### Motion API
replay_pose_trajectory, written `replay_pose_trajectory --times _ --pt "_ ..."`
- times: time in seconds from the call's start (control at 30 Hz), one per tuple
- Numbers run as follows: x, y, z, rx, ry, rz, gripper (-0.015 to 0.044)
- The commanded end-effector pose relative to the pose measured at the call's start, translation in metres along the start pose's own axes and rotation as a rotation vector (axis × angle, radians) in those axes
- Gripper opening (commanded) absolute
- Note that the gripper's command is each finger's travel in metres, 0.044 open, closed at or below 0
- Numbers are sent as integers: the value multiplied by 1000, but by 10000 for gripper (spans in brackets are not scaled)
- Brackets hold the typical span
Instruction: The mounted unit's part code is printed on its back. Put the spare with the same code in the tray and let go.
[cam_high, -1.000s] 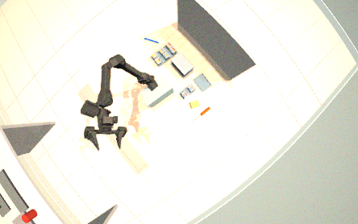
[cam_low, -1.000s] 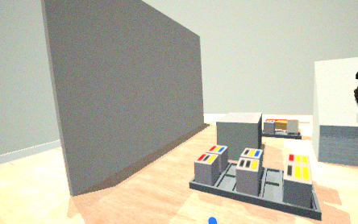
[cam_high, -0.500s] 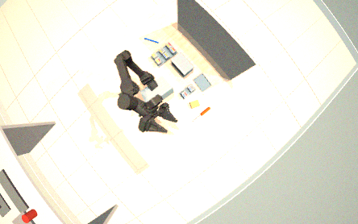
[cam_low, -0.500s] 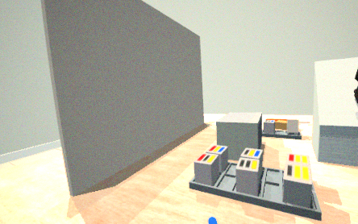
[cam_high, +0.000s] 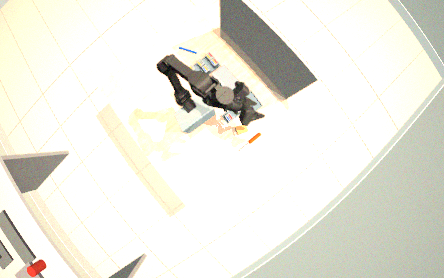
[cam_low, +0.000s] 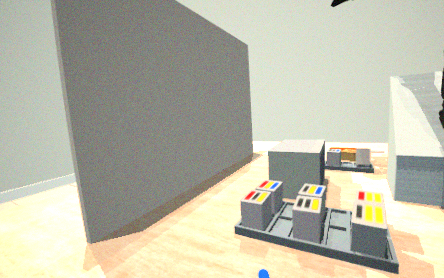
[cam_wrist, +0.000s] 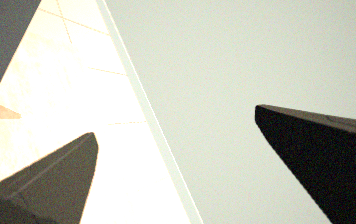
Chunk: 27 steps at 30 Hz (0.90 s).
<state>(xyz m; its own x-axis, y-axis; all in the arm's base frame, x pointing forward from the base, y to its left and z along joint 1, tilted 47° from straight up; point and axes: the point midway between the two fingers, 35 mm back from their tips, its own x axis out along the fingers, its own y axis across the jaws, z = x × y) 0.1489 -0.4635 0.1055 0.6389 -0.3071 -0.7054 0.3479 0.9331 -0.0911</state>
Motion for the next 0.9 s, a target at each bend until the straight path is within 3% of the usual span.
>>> replay_pose_trajectory --times 0.0,0.33,0.67,0.87 --pt "32 59 27 19 35 180 440" --pt "67 227 69 62 259 607 440" --pt "34 402 74 67 672 945 440" --pt "24 426 72 62 747 979 440"
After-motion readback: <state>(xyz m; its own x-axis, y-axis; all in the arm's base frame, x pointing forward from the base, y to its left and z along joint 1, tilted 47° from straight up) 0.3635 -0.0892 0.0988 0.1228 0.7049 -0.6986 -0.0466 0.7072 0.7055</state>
